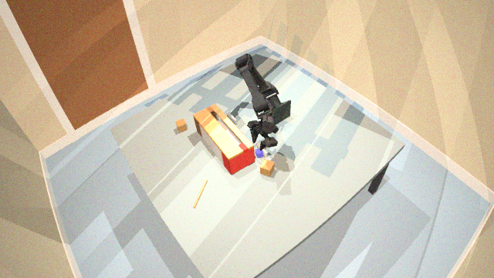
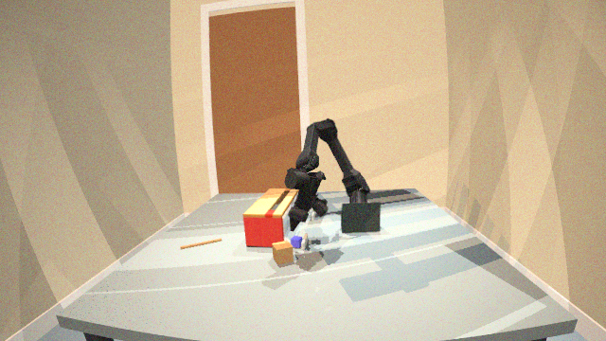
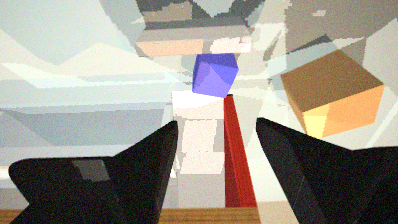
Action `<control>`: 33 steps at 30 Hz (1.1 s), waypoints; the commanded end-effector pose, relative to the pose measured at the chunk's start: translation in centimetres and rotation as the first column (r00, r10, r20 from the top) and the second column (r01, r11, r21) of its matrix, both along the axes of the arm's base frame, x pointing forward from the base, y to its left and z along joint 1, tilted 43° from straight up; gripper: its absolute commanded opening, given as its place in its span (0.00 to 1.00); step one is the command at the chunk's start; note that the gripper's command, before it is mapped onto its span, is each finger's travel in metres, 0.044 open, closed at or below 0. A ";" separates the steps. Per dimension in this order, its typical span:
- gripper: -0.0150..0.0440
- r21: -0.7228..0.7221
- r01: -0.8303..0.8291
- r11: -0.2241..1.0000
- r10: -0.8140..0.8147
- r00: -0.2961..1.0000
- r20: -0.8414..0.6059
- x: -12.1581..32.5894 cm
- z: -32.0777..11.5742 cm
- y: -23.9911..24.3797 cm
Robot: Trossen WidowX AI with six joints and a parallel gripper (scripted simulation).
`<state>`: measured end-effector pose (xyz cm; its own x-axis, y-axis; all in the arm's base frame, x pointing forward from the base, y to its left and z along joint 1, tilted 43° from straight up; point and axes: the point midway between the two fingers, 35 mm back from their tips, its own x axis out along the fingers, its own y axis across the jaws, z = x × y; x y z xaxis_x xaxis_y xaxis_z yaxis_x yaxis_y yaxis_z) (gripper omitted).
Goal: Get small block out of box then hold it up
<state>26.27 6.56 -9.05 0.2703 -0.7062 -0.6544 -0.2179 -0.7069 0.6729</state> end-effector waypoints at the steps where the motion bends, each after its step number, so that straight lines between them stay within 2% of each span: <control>1: 0.74 0.001 -0.009 1.000 0.009 1.000 0.007 0.0 -0.3 -0.3; 33: 0.74 -0.001 -0.009 1.000 0.009 1.000 0.007 -0.4 -4.1 -3.8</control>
<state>26.16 3.39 -12.81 0.2862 -0.6985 -0.6559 -0.2240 -0.7143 0.6630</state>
